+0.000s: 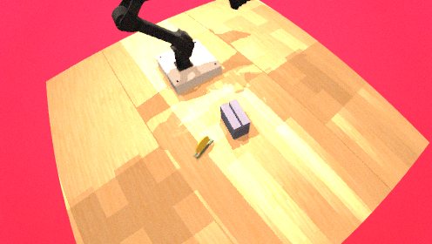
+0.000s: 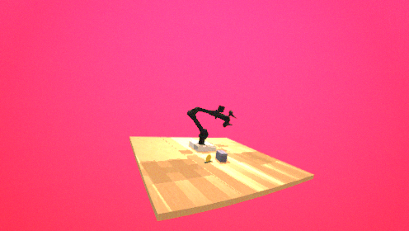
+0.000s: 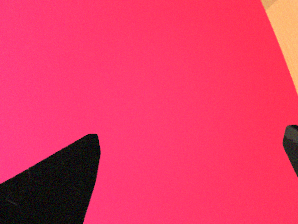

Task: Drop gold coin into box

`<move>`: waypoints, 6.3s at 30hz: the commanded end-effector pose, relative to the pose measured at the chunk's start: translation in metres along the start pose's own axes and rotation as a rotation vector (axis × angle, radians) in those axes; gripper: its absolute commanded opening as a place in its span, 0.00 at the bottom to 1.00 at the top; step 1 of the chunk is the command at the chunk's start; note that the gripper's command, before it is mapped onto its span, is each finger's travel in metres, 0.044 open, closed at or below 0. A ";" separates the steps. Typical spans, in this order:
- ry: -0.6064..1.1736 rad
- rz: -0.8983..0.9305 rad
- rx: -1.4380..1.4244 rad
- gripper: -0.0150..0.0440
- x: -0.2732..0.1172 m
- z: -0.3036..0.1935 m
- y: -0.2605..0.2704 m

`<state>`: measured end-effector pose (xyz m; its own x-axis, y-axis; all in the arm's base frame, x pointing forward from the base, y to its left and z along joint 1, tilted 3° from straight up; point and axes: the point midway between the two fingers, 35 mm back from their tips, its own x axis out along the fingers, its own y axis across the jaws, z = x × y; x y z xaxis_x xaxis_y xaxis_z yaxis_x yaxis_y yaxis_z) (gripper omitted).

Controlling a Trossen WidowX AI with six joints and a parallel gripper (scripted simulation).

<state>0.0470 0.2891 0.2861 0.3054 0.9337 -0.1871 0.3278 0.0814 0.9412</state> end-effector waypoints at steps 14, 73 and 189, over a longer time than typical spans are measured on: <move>-0.539 -0.385 -0.193 0.53 0.028 0.181 0.006; -0.769 -1.115 0.473 0.53 -0.235 0.472 -0.147; -0.338 -1.297 -0.117 0.25 -0.247 0.454 -0.112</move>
<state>0.3419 -0.1088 0.0966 0.0367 0.0318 -0.9988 0.5506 0.8335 0.0468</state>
